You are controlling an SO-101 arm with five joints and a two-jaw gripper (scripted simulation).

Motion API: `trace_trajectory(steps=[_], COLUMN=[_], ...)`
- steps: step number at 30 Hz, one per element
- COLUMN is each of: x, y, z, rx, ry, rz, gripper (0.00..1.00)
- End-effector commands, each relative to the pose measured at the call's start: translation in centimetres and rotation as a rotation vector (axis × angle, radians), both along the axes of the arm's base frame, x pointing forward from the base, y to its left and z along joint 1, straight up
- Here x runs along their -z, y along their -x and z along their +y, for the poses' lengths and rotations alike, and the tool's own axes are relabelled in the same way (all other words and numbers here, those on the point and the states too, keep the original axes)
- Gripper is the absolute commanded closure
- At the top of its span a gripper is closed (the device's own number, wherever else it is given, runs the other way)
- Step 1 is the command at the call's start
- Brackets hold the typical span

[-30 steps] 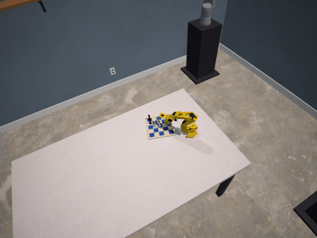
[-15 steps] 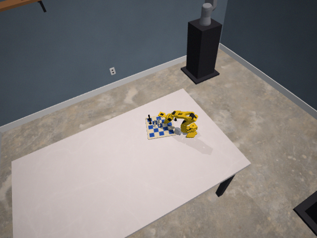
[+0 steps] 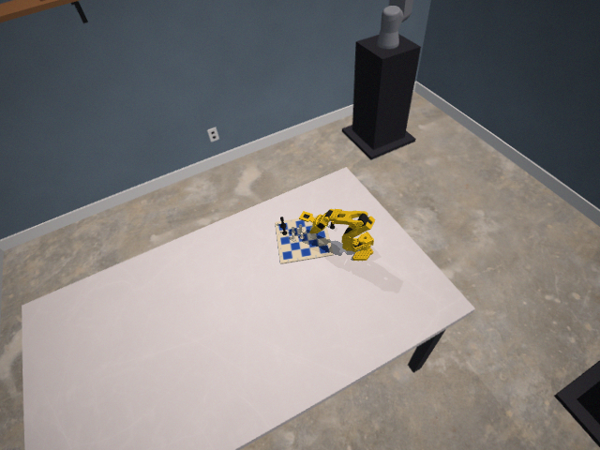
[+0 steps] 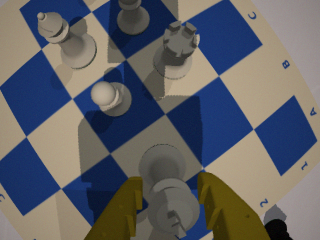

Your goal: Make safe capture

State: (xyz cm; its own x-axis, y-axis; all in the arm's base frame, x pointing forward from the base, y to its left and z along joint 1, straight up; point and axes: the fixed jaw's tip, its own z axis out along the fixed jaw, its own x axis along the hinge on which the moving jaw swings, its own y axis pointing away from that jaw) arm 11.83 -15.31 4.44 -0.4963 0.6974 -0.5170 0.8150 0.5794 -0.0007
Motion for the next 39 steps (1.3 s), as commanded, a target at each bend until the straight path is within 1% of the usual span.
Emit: trace_trajectory(steps=[1,21,28,39], x=[-0.17,0.20,0.61,0.62], y=[0.02,0.35,0.53,0.53], z=[-0.19,-0.27,-0.09,-0.09], rx=[0.002,0.019,0.021,0.021], ry=[0.002,0.002,0.001,0.001], rz=[0.001,0.001,0.001,0.001], gripper=[0.88,0.88,0.88,0.88])
